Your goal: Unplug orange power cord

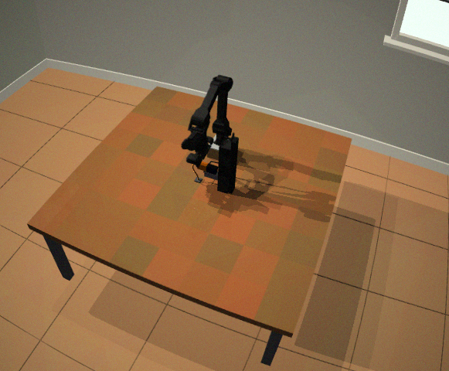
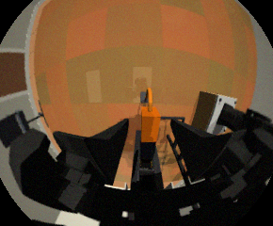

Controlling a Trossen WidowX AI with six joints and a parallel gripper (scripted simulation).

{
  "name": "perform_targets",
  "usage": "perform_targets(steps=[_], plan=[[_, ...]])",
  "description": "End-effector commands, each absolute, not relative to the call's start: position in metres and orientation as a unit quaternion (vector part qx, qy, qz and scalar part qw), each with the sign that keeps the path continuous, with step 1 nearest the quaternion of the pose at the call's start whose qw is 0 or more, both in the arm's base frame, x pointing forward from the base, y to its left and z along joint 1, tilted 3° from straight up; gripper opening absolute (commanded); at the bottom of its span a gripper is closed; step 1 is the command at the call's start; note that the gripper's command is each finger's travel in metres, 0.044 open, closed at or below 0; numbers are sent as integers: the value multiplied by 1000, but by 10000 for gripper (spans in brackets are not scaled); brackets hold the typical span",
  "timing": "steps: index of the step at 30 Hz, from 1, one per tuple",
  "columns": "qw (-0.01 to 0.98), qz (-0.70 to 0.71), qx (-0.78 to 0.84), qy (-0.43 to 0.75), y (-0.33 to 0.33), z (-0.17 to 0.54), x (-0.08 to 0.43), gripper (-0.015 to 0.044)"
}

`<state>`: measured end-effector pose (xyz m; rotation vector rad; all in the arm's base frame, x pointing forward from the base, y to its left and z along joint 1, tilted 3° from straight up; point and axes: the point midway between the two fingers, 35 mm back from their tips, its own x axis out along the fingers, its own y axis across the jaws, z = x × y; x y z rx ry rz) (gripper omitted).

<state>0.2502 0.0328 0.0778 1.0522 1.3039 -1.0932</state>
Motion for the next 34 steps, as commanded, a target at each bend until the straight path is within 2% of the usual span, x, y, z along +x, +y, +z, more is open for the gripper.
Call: perform_targets(steps=[1,3,9,34], plan=[[539,-462,444,547,27,78,251,394],[539,-462,443,547,15,81,255,440],[540,-463,443,546,-26,90,261,440],[540,-463,443,546,-26,90,261,440]])
